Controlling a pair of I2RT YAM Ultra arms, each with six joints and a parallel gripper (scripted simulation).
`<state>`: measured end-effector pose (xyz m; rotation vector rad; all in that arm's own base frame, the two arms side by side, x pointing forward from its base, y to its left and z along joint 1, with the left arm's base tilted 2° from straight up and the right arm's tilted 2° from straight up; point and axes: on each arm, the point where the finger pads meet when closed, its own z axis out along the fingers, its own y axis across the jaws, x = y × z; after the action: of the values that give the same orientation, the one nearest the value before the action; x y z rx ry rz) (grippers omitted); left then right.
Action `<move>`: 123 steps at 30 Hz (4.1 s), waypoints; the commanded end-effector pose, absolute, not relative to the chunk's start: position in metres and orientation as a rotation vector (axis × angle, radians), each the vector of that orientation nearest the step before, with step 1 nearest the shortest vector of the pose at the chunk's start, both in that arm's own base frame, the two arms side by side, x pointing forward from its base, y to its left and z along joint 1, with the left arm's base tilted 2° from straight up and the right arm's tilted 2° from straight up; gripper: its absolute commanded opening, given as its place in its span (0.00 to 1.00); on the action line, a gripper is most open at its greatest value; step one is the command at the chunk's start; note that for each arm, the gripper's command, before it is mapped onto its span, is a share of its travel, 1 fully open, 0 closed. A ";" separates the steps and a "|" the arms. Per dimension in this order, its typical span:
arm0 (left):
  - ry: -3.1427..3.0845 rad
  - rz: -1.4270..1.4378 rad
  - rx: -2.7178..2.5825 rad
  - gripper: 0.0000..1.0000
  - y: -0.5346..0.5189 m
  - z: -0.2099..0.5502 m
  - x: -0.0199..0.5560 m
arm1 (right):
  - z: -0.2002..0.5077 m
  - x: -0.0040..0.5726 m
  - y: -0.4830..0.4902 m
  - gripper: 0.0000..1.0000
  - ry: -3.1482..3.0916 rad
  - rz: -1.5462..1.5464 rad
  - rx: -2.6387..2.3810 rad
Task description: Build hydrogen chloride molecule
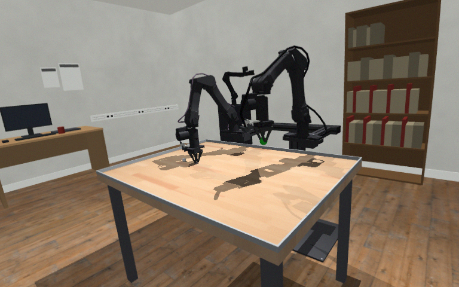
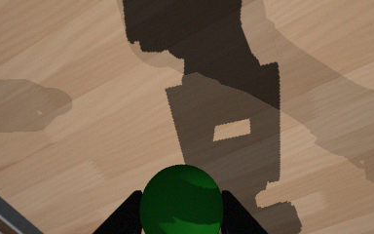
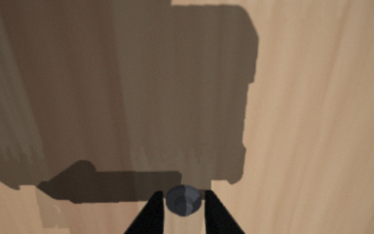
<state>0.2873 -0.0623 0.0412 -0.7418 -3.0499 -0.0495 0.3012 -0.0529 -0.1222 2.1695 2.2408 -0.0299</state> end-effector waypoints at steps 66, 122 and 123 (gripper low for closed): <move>-3.159 0.077 -0.902 0.00 -0.079 0.065 0.303 | -0.019 0.328 -0.054 0.00 2.185 0.039 2.109; -0.292 0.022 -4.665 0.00 -0.194 0.253 0.123 | -0.018 0.325 -0.053 0.00 2.192 0.029 2.115; -0.166 -0.024 -4.678 0.00 -0.194 0.254 0.118 | -0.018 0.325 -0.053 0.00 2.192 0.029 2.115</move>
<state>0.1406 -0.1960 0.2382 1.6428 0.2888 -0.0573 0.3079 -0.0516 -0.0361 2.1596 2.2296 -0.0139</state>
